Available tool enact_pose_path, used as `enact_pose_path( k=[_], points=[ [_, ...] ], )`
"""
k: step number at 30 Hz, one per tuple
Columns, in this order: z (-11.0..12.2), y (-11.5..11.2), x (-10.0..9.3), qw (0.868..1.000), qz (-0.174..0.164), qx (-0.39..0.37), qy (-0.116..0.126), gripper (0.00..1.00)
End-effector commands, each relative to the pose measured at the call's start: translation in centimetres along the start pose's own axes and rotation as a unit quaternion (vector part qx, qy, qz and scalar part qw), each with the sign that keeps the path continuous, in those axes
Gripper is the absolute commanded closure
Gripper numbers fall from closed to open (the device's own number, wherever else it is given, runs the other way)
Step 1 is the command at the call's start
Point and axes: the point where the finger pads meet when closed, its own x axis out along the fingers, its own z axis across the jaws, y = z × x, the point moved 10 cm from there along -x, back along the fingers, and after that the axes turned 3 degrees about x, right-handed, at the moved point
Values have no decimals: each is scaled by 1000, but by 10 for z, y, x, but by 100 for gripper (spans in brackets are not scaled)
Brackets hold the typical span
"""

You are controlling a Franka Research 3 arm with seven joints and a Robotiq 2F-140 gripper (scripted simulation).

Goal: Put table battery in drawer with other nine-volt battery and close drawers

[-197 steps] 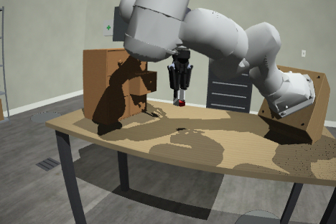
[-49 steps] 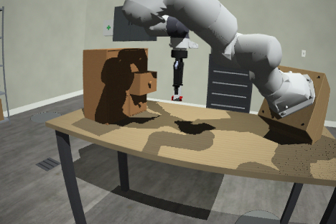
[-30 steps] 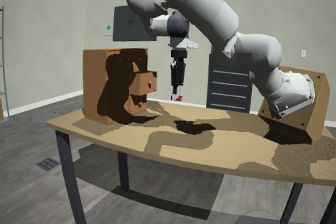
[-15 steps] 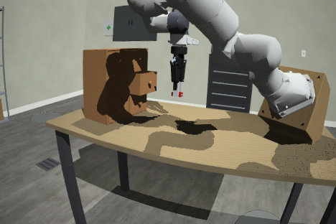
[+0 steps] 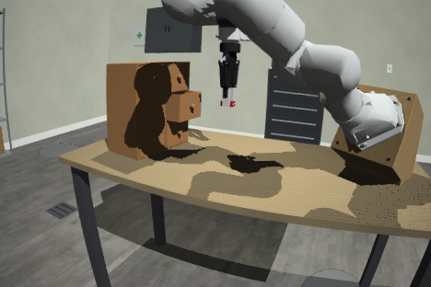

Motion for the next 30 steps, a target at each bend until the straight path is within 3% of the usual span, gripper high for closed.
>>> enact_pose_path(
  k=[1, 9, 19, 30],
  points=[
    [5, 3, -19, 1000, 6, 7, -11, 86],
    [4, 2, -53, 1000, 6, 7, -11, 86],
    [4, 2, -66, 1000, 6, 7, -11, 86],
    [4, 2, -67, 1000, 5, 7, -11, 86]
  ],
)
